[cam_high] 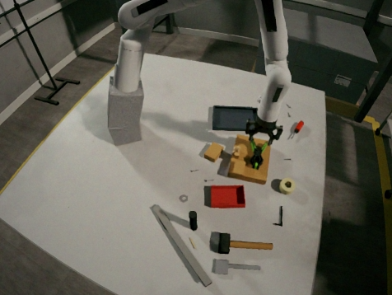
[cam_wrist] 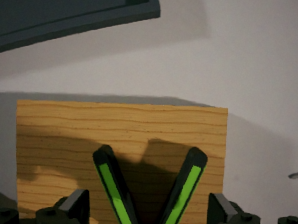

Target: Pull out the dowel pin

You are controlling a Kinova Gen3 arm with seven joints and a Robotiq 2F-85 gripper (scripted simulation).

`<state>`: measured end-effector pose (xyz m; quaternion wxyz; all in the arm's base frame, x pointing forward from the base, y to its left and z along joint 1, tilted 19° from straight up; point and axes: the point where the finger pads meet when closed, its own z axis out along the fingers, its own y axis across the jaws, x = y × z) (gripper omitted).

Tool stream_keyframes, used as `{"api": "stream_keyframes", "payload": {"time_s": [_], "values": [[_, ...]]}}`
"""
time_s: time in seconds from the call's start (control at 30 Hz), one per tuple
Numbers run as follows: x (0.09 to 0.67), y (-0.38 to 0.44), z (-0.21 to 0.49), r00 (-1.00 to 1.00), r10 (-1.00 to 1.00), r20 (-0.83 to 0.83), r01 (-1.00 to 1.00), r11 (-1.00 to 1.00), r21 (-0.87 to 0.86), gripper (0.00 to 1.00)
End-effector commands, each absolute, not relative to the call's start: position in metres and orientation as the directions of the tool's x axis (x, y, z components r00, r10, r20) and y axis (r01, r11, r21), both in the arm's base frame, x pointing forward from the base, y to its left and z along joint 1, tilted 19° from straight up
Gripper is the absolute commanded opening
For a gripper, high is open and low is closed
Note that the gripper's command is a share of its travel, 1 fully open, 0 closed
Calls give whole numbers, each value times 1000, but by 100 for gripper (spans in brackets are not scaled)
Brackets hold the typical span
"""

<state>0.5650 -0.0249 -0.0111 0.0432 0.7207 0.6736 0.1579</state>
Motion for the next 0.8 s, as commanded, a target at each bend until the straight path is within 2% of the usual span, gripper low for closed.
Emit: {"api": "stream_keyframes", "payload": {"time_s": [0.0, 0.77], "values": [[566, -25, -10, 43, 985, 169, 957, -89, 277, 77], [569, -23, -23, 43, 985, 169, 957, -89, 277, 77]]}}
